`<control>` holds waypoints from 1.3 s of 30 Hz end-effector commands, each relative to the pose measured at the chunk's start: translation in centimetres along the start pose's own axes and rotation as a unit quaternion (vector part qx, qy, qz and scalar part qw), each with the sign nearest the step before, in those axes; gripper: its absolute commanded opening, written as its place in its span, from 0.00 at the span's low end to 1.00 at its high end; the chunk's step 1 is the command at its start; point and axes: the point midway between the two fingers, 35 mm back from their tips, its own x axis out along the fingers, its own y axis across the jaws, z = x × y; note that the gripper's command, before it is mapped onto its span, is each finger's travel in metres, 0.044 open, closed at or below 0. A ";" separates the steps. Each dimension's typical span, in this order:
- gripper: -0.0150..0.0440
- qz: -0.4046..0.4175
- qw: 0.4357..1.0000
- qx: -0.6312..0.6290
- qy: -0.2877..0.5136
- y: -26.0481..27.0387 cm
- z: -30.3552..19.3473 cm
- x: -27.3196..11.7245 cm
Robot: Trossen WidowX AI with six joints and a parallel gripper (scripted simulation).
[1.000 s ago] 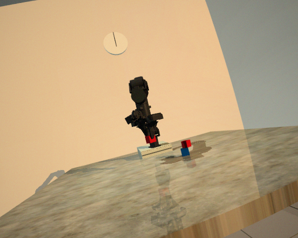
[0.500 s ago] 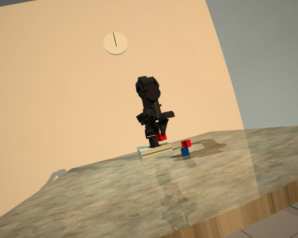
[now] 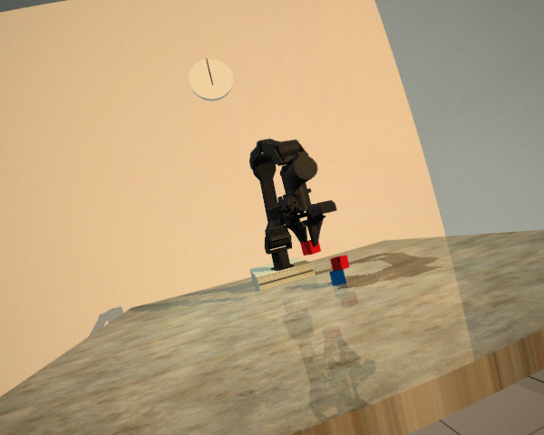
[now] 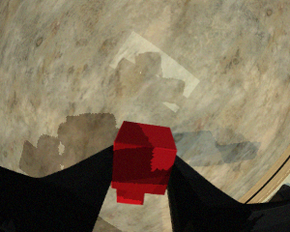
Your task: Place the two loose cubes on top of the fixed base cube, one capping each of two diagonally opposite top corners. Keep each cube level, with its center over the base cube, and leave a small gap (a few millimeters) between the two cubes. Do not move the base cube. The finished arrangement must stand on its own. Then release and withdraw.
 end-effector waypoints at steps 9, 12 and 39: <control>0.43 0.004 1.000 -0.013 -0.003 0.4 -3.4 0.1; 0.43 0.004 1.000 -0.016 -0.003 0.5 -4.3 0.1; 0.43 0.003 1.000 -0.027 -0.009 0.4 -4.8 3.6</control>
